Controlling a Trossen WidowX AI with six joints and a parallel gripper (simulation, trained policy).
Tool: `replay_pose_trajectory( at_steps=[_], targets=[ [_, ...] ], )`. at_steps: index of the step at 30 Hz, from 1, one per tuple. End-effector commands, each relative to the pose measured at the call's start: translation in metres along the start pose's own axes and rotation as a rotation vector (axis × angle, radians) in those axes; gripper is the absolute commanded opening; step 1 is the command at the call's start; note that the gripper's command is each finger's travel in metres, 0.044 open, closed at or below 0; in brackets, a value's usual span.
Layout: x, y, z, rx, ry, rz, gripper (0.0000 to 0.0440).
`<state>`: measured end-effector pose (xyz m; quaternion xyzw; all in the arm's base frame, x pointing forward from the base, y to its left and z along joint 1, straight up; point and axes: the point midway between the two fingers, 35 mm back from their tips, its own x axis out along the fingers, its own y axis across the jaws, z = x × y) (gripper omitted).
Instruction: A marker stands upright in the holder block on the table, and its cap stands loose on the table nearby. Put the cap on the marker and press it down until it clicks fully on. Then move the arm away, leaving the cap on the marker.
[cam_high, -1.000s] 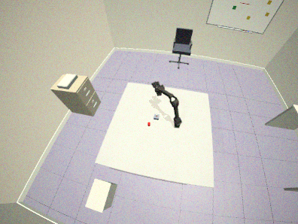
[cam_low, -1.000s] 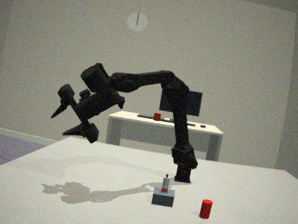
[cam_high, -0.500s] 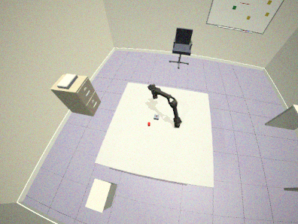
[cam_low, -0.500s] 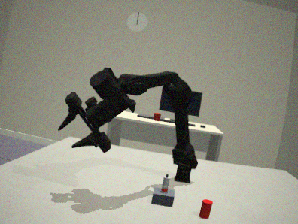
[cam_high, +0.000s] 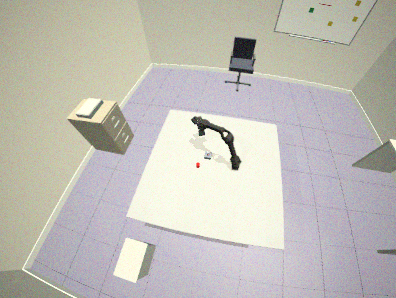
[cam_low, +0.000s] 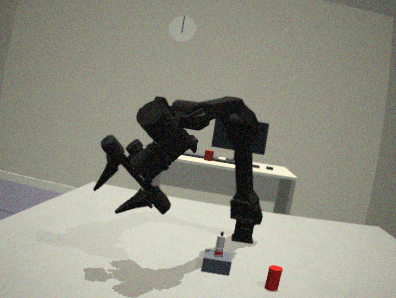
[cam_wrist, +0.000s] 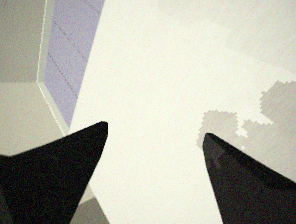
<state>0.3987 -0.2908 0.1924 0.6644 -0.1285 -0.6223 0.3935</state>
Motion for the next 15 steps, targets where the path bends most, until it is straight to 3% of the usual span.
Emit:
replay_pose_trajectory(
  at_steps=[1,15],
  targets=[
    [-0.002,-0.009,-0.011,0.001,0.019,-0.028,0.0307],
    [-0.026,-0.046,-0.052,0.007,0.095,-0.131,0.0312]
  ],
)
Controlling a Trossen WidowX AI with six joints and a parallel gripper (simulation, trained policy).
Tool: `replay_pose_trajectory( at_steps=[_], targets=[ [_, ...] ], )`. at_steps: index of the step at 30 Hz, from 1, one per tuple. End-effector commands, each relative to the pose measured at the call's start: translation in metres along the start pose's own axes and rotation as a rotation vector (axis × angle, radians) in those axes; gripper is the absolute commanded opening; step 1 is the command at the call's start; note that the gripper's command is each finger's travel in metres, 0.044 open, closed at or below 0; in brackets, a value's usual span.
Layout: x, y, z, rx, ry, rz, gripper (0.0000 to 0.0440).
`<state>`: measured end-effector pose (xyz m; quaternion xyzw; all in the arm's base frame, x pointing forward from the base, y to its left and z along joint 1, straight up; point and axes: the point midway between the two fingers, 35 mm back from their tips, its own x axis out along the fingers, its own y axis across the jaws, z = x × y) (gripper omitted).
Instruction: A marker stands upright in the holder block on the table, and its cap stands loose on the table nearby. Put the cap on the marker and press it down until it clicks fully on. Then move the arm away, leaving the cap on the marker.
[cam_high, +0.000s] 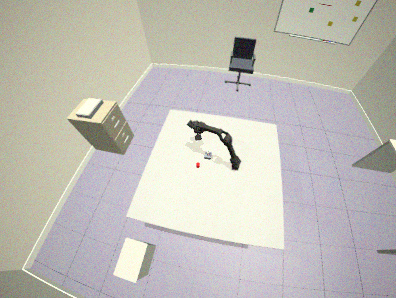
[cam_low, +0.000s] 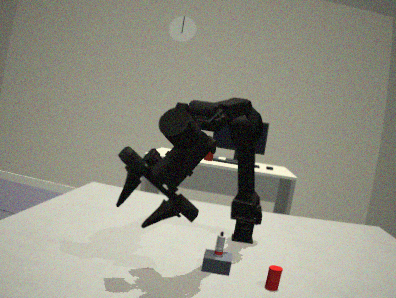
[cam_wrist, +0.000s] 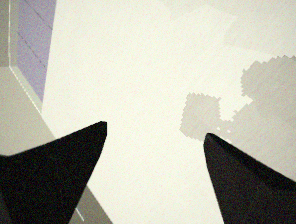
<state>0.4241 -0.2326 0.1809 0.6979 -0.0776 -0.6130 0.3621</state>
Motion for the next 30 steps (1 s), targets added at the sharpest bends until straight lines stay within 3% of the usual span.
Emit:
replay_pose_trajectory(
  at_steps=[1,30],
  targets=[
    [-0.001,-0.011,-0.009,0.0,0.014,-0.031,0.0313],
    [-0.05,-0.103,-0.072,-0.012,0.104,-0.277,0.0321]
  ],
)
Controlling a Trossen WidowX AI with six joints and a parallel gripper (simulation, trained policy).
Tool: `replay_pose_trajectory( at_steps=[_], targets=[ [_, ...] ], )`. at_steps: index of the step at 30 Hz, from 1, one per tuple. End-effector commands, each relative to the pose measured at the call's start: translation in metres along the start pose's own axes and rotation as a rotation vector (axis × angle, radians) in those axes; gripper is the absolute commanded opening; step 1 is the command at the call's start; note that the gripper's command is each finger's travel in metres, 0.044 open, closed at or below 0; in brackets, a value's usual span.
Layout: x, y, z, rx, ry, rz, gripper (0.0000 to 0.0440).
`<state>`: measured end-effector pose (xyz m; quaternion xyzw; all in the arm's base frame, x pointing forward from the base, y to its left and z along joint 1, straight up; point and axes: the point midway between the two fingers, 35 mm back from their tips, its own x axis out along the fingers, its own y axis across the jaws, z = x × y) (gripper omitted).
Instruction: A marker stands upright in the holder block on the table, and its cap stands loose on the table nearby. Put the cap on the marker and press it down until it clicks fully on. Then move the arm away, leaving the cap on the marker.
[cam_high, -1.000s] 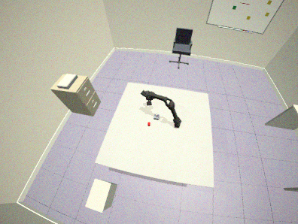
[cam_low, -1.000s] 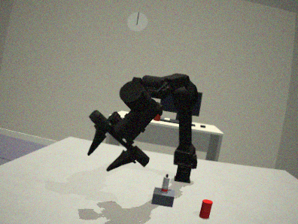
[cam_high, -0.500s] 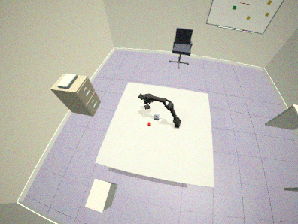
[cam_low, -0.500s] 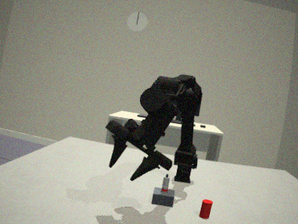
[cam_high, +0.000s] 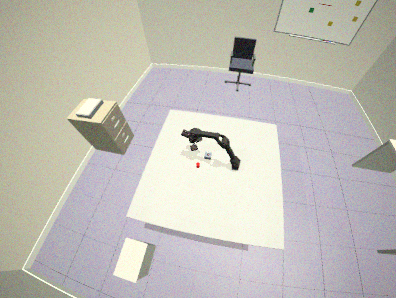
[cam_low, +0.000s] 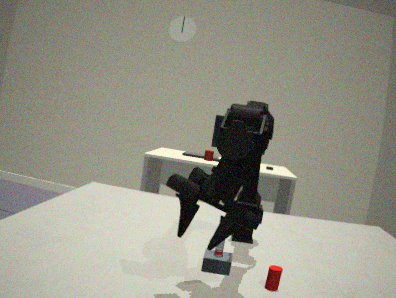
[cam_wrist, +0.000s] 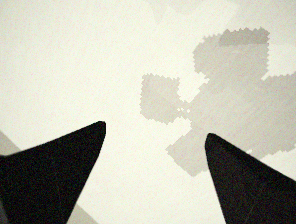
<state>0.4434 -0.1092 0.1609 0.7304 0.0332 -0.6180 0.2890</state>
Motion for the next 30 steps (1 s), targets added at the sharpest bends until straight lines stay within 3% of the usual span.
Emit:
replay_pose_trajectory(
  at_steps=[1,30],
  targets=[
    [0.0,-0.012,-0.006,0.0,0.004,-0.032,0.0321],
    [-0.023,-0.112,-0.03,-0.031,-0.014,-0.29,0.0325]
  ],
)
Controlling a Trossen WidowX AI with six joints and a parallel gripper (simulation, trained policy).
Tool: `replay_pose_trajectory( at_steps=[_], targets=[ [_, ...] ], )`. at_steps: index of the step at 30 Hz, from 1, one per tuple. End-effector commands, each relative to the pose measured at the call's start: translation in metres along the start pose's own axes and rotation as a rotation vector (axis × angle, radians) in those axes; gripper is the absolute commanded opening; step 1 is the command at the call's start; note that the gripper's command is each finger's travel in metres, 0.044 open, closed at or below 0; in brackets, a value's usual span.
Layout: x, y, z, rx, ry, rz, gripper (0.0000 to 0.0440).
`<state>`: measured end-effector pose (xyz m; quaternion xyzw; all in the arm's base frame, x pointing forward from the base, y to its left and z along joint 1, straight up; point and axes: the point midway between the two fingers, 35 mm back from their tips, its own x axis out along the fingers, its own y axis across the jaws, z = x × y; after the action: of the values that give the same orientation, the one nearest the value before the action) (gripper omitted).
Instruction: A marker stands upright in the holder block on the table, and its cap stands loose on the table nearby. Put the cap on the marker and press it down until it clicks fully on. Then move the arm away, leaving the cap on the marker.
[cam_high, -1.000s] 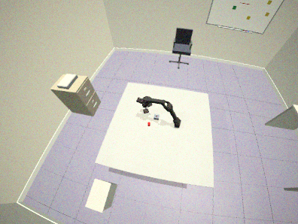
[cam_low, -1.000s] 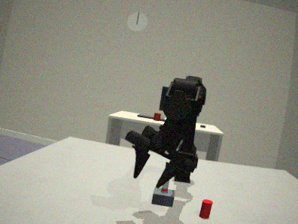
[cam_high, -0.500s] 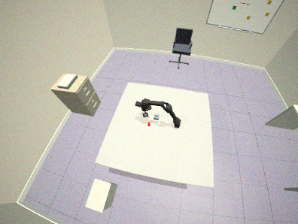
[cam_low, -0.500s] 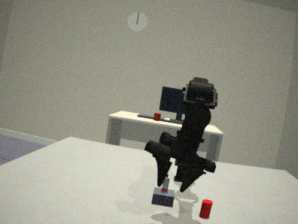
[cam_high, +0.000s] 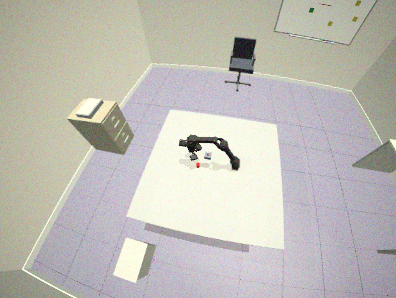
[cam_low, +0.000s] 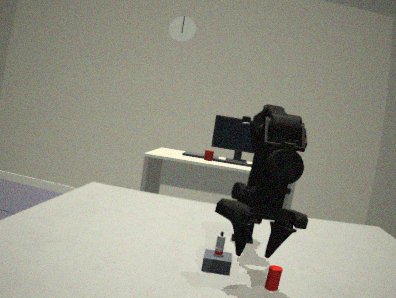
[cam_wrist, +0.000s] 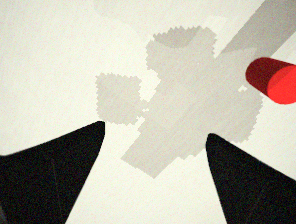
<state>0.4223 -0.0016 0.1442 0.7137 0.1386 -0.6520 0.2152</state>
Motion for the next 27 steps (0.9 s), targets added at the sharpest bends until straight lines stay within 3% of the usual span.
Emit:
replay_pose_trajectory(
  at_steps=[1,27],
  targets=[
    [0.002,-0.01,0.0,-0.001,-0.012,-0.031,0.0325],
    [0.018,-0.075,0.016,-0.057,-0.133,-0.189,0.0311]
  ],
)
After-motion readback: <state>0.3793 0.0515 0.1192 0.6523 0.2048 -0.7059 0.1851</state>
